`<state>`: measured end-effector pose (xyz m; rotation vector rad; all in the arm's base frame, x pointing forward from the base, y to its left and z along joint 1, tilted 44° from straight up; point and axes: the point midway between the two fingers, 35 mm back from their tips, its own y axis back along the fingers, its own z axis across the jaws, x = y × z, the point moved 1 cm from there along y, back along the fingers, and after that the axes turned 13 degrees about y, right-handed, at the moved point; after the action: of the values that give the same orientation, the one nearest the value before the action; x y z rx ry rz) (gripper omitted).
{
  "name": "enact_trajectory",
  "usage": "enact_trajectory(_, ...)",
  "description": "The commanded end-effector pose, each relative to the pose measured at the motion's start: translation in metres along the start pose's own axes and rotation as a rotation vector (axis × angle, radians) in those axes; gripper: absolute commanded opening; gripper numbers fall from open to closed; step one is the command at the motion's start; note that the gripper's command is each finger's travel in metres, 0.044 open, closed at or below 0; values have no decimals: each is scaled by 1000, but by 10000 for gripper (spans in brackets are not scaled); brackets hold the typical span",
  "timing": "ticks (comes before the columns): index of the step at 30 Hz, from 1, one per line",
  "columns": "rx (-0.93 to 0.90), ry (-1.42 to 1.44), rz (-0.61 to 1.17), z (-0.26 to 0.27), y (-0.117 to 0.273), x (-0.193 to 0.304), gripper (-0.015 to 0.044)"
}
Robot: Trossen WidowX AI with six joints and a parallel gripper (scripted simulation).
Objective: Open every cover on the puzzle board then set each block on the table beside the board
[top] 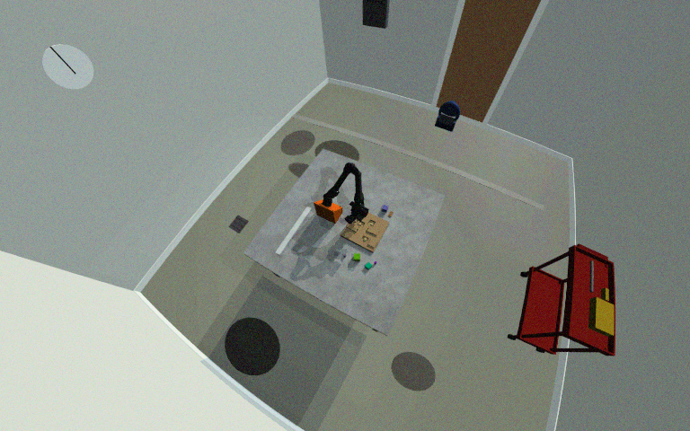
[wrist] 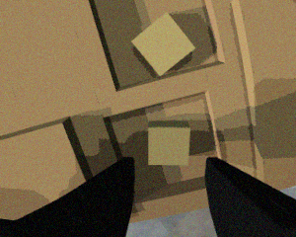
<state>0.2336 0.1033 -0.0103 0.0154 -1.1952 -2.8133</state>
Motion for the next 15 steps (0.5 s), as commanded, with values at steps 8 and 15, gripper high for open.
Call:
enact_trajectory(8, -6, -6, 2, 1, -11, 1, 144)
enact_trajectory(15, -7, -6, 2, 1, -17, 1, 144)
